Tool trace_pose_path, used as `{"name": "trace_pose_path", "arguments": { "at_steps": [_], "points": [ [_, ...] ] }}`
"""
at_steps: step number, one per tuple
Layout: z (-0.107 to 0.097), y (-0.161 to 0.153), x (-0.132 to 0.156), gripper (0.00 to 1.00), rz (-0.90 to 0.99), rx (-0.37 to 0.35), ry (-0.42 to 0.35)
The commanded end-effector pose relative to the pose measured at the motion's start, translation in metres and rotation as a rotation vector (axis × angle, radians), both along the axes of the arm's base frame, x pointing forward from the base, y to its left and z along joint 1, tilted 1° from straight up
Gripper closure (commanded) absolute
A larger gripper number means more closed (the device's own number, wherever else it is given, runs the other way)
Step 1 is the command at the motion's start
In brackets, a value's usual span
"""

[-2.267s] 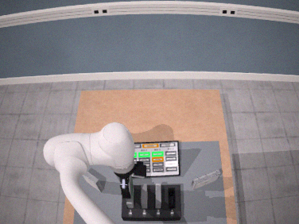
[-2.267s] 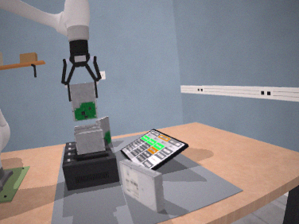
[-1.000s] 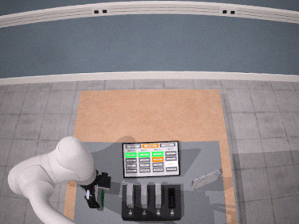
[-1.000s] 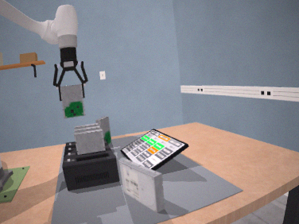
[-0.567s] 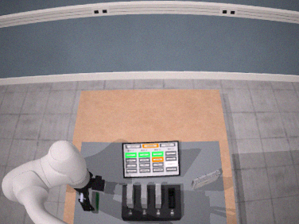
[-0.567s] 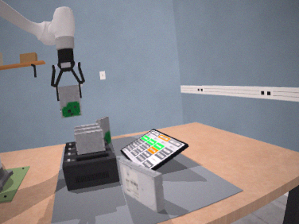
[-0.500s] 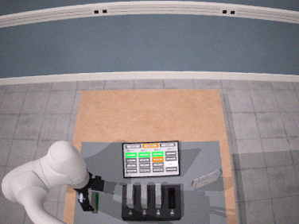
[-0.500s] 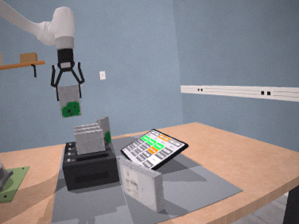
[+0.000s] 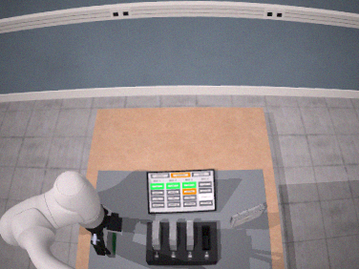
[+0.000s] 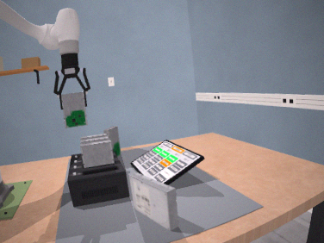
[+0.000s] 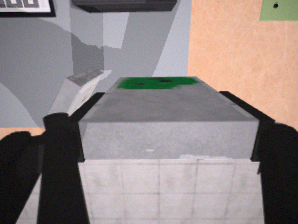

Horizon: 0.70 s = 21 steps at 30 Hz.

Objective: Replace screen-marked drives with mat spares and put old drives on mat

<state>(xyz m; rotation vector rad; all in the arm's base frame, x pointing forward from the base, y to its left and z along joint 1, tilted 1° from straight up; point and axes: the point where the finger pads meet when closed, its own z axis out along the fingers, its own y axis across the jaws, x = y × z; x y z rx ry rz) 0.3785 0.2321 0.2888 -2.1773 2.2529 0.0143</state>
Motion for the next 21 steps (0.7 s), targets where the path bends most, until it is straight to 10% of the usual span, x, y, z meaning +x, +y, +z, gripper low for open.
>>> {"name": "trace_pose_path", "arguments": {
  "at_steps": [1,21],
  "points": [
    [0.0005,0.0007,-0.0001,0.9,0.0,0.001,-0.001],
    [-0.0035,0.0009,-0.0002,0.9,0.0,0.001,-0.001]
  ]
}}
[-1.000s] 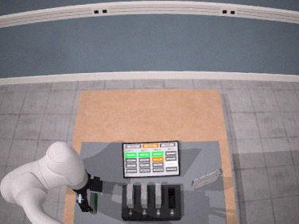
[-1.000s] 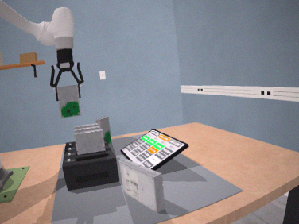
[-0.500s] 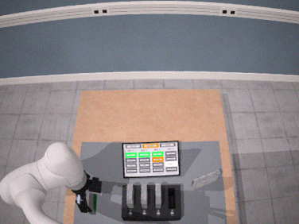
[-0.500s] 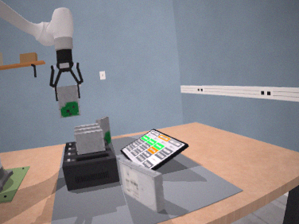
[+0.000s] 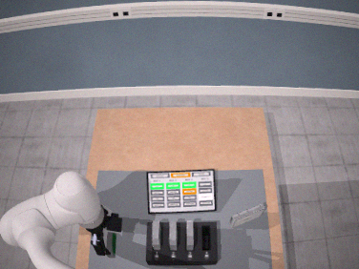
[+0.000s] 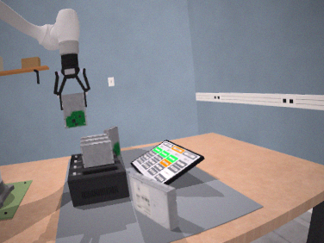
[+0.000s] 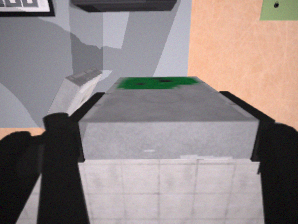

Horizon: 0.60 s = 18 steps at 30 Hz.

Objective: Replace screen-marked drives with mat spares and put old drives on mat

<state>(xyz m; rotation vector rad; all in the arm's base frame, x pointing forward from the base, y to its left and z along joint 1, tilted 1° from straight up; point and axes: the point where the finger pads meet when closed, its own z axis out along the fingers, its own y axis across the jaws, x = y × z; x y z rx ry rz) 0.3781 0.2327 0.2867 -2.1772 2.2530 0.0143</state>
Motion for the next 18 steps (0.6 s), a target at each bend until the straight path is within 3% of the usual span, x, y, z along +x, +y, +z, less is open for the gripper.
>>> {"name": "trace_pose_path", "arguments": {
  "at_steps": [1,18],
  "points": [
    [-0.002,0.0,0.0,0.9,0.0,0.001,-0.001],
    [-0.029,0.001,0.0,0.9,0.0,0.001,-0.001]
  ]
}}
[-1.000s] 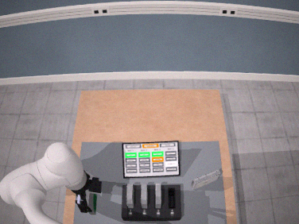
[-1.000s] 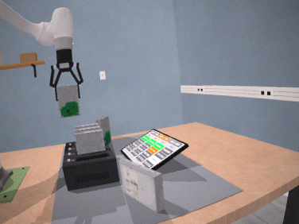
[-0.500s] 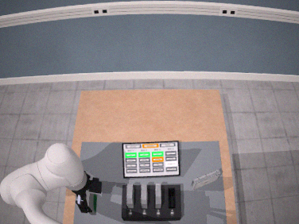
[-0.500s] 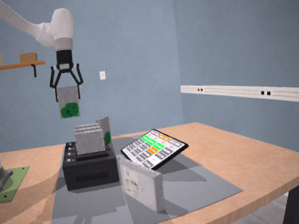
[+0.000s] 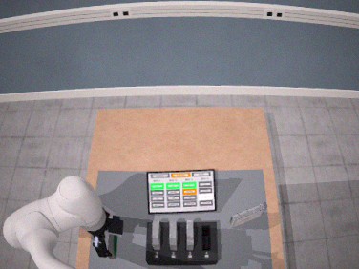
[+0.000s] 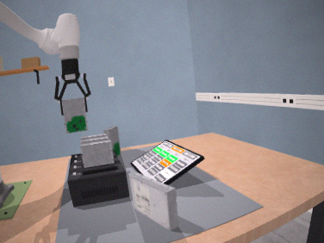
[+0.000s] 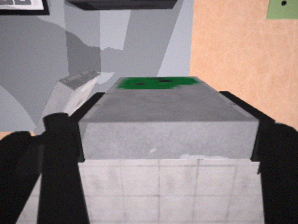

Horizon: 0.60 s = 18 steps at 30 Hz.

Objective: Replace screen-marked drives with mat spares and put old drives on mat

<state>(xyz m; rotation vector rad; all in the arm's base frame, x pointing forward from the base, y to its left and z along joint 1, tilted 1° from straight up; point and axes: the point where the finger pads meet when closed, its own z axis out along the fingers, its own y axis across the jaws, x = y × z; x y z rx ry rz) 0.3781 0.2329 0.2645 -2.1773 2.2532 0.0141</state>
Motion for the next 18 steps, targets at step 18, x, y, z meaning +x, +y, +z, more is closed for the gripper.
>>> {"name": "trace_pose_path", "arguments": {
  "at_steps": [18],
  "points": [
    [-0.056,0.001,0.0,0.9,0.0,0.001,-0.001]
  ]
}}
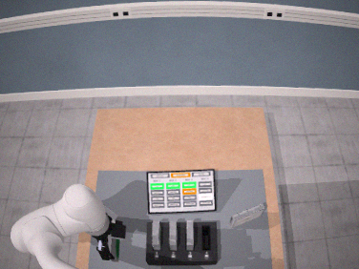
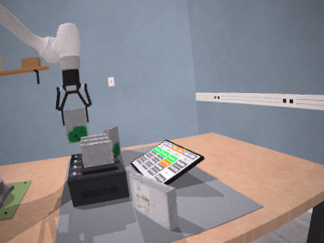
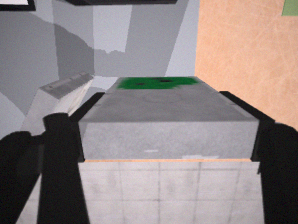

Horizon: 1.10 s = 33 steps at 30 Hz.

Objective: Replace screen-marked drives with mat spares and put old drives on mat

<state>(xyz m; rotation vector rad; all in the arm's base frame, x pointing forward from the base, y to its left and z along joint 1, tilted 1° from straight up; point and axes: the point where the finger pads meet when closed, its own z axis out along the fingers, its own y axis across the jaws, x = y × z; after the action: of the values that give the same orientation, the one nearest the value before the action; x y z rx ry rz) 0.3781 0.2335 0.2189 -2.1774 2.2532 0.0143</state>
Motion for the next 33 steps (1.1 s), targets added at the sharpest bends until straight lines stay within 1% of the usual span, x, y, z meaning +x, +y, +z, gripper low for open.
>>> {"name": "trace_pose_path", "arguments": {
  "at_steps": [1,8,10,21,25,27,33],
  "points": [
    [-0.014,0.001,0.001,0.9,0.0,0.001,-0.001],
    [-0.036,0.001,0.001,0.9,0.0,0.001,-0.001],
    [-0.036,0.001,0.001,0.9,0.0,0.001,-0.001],
    [-0.064,0.001,0.001,0.9,0.0,0.001,-0.001],
    [-0.072,0.001,0.001,0.9,0.0,0.001,-0.001],
    [-0.072,0.001,0.001,0.9,0.0,0.001,-0.001],
    [-0.08,0.001,0.001,0.9,0.0,0.001,-0.001]
  ]
}}
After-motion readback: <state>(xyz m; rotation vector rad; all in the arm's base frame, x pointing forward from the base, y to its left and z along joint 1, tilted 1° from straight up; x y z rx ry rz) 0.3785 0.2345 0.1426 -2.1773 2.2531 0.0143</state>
